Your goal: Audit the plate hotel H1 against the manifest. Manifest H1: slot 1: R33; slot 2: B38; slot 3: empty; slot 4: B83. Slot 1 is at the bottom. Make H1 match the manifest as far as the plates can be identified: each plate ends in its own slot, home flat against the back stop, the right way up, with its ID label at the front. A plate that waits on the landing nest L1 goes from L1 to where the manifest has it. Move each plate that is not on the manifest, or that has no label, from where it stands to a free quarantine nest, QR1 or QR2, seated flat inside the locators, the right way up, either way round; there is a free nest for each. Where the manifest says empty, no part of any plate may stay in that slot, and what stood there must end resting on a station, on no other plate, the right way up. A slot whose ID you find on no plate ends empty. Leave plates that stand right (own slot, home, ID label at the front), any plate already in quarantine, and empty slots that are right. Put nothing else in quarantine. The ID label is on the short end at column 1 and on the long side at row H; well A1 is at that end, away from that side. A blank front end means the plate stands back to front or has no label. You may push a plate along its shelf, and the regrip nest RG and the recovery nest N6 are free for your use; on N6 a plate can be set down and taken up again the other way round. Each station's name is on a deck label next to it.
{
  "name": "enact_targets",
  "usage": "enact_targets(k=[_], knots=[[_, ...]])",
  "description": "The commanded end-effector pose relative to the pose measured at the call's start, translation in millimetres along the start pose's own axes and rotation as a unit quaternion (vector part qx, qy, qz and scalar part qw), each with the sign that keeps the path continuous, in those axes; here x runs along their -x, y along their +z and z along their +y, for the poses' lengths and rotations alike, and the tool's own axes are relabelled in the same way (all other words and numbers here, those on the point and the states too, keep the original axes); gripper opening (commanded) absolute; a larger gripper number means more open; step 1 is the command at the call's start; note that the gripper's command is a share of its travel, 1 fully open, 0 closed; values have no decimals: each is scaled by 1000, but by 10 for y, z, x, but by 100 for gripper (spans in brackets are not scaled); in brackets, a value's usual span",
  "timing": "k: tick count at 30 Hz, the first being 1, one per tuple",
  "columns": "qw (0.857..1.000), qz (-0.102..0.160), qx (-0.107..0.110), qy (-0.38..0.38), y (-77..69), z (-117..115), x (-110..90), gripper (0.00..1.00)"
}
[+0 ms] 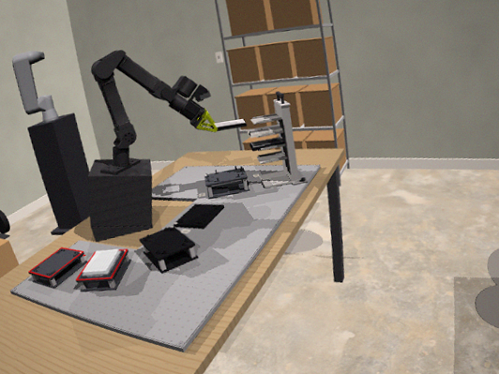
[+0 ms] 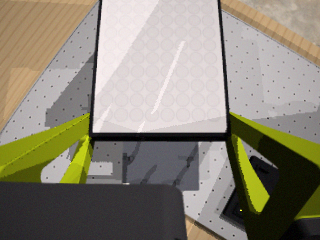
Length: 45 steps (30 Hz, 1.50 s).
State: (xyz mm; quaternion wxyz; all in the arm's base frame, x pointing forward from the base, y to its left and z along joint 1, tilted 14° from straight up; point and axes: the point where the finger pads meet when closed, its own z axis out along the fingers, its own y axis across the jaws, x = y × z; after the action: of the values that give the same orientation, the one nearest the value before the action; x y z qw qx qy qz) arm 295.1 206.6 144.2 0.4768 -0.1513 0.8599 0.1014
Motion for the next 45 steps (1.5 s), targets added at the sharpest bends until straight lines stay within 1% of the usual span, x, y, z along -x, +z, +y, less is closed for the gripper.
enact_targets(k=[1, 2, 3, 5, 16, 18, 19, 20, 33, 35, 36, 37, 40, 41, 45], knots=[[1000, -9, -1, 3, -58, -1, 12, 86], [1000, -17, 1, 6, -75, 15, 74, 86], [1000, -12, -1, 4, -71, 3, 3, 86], [1000, -10, -1, 4, -84, 0, -32, 86], [1000, -10, -1, 4, -155, -1, -159, 86], [1000, -10, -1, 4, -155, -1, -159, 86], [1000, -18, 1, 7, -175, 20, -78, 86], [1000, -11, -1, 4, -168, 0, -178, 86], [1000, -5, -3, 1, -252, -10, -359, 86], [1000, -5, -3, 1, -252, -10, -359, 86], [999, -34, 4, 15, -278, 39, -111, 86], [999, -30, 3, 13, -265, 27, -153, 86], [1000, -5, -6, 1, -187, -13, -371, 86], [1000, 0, -8, -1, -170, -21, -413, 86], [1000, 0, -9, -1, -156, -29, -426, 86]])
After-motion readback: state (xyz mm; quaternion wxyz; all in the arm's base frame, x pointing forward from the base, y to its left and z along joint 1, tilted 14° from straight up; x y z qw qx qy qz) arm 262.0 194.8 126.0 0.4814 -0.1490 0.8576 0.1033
